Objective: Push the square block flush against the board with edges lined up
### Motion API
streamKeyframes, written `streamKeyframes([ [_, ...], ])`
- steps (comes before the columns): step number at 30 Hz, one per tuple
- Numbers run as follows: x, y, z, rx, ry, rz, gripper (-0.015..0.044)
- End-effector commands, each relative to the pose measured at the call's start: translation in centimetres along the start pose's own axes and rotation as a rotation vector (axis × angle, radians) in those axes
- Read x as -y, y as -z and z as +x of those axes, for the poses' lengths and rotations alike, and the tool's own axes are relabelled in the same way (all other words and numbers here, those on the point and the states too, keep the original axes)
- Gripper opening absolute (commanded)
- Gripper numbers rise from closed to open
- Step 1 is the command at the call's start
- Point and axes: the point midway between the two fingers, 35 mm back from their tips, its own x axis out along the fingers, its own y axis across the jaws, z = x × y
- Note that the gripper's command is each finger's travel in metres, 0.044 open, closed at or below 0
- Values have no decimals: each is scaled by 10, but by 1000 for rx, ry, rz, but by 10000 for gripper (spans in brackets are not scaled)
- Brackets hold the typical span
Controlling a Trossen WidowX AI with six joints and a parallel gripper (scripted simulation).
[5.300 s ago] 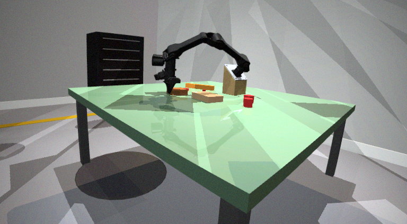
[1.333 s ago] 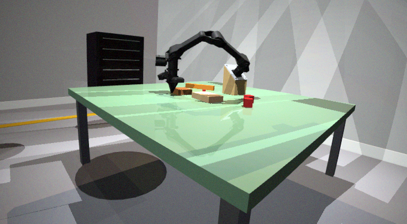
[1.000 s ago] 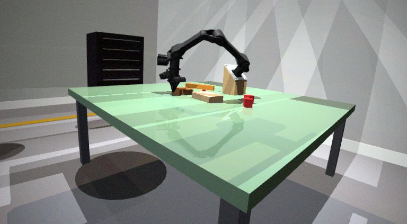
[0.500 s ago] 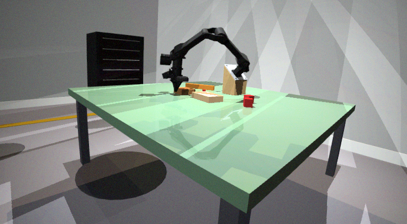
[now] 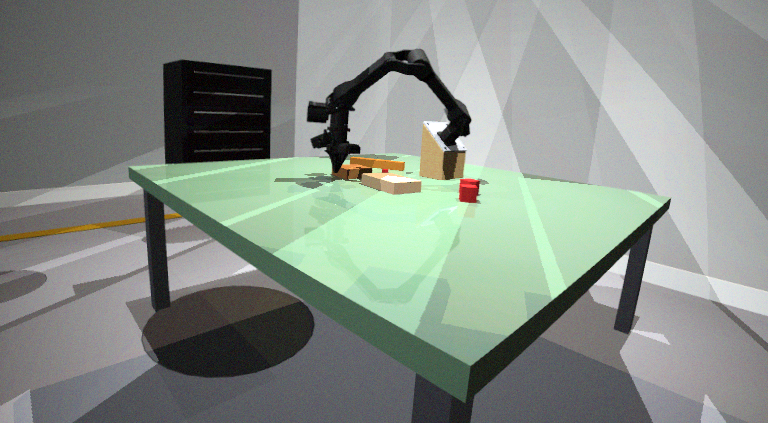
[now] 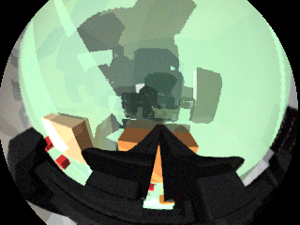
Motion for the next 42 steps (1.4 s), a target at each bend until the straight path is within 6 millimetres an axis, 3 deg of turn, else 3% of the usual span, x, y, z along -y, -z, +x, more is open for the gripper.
streamKeyframes([
  [1,-1,8,6,-27,-1,7,0],
  [34,-1,-45,6,-25,-1,5,0],
  [39,0,-44,-46,-24,2,5,0],
  [42,0,-44,-49,-25,1,5,0],
])
